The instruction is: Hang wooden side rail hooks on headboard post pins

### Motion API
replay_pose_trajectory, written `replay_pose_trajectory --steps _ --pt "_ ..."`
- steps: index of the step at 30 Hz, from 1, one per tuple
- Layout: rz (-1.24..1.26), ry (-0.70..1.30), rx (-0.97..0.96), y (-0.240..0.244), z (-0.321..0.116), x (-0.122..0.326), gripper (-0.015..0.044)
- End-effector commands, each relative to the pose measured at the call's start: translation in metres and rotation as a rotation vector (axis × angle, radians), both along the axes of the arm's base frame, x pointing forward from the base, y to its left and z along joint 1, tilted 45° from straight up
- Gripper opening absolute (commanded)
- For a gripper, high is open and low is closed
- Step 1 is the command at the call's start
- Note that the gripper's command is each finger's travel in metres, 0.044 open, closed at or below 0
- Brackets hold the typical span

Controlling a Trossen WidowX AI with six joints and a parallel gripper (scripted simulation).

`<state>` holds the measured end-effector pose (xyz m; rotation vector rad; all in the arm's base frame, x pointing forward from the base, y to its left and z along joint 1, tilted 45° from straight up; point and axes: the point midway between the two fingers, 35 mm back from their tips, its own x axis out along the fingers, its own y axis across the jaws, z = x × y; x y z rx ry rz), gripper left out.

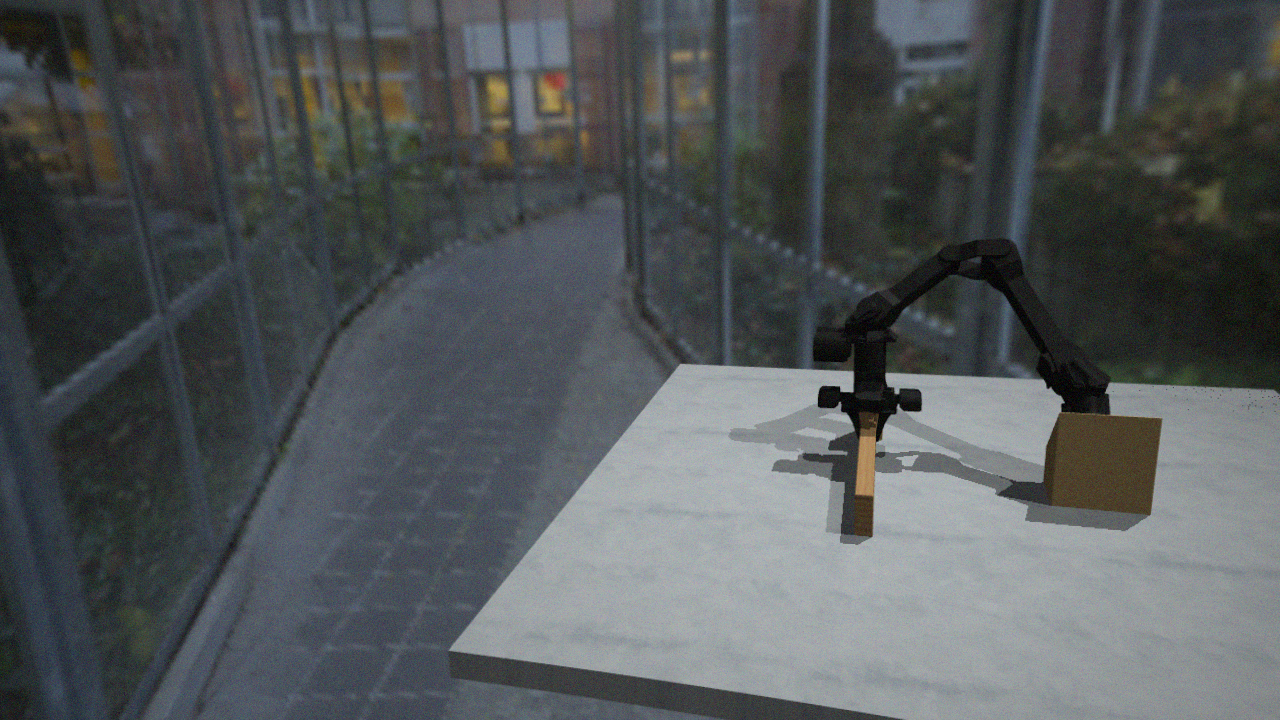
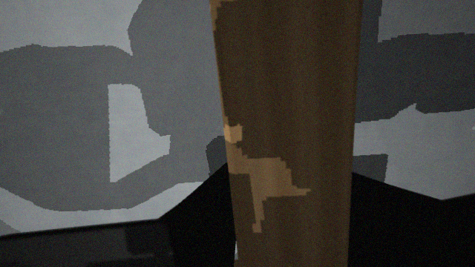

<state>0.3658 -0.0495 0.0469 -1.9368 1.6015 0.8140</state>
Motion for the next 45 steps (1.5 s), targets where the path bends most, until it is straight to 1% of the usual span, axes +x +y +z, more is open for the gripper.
replay_pose_trajectory --steps 1,21,33,38,40,45 --pt "0.003 -0.011 -0.006 0.000 0.002 0.002 0.0000" --pt "0.003 -0.011 -0.006 -0.002 -0.001 0.002 0.0000" --pt "0.002 -0.001 0.002 -0.001 -0.001 0.000 0.0315" --pt "0.002 -0.008 -0.002 0.020 0.019 -0.004 0.0440" --pt "0.003 -0.011 -0.004 0.027 0.027 -0.006 0.0440" --pt "0.003 -0.011 -0.004 0.027 0.027 -0.006 0.0440"
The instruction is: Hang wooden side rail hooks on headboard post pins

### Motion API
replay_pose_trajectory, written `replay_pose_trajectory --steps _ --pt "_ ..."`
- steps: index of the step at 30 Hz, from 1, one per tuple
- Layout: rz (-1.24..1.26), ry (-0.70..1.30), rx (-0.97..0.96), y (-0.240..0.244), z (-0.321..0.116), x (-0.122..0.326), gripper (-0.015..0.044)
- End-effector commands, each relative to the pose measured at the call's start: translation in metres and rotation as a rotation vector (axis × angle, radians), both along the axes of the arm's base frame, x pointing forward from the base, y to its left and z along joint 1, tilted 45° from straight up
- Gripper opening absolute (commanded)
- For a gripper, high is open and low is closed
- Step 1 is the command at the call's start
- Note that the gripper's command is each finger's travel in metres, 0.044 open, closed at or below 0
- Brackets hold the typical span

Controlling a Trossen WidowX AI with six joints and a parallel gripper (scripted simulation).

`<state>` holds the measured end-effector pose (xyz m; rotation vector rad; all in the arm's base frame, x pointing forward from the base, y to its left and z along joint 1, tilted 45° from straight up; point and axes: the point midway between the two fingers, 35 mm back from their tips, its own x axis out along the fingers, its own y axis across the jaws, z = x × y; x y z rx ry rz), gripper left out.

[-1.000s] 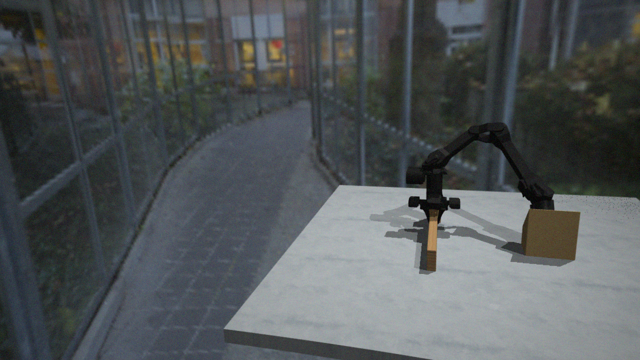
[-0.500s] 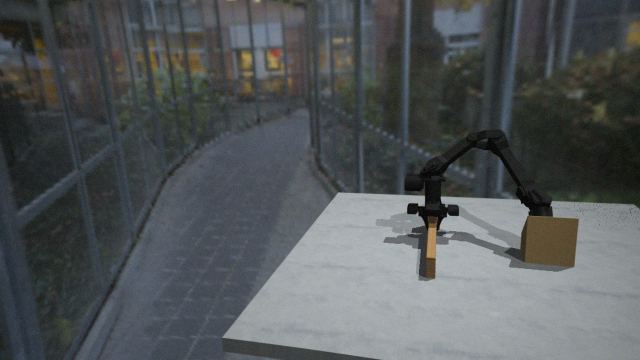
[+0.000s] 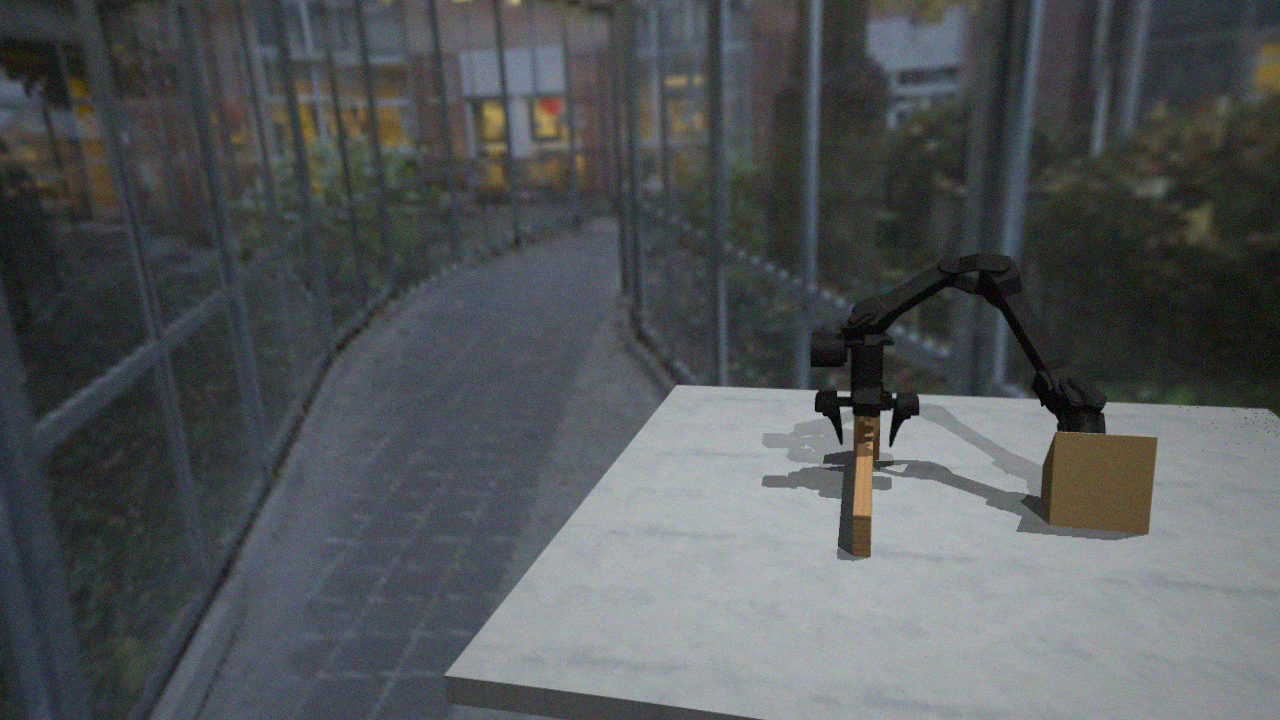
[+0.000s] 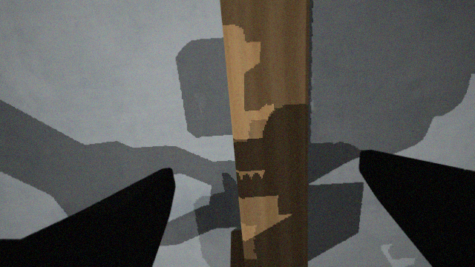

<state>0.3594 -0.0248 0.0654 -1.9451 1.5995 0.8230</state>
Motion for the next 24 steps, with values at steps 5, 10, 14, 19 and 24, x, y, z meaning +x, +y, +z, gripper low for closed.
replay_pose_trajectory --steps 5,10,14,19,24 --pt "-0.006 -0.017 -0.002 0.002 0.008 0.001 0.0440" --pt "-0.006 -0.017 -0.002 0.002 0.008 0.001 0.0440" --pt "-0.006 -0.017 -0.001 0.016 -0.006 -0.001 0.0440" --pt "-0.006 -0.017 -0.001 0.023 -0.013 -0.003 0.0440" --pt "-0.006 -0.017 -0.001 0.023 -0.013 -0.003 0.0440"
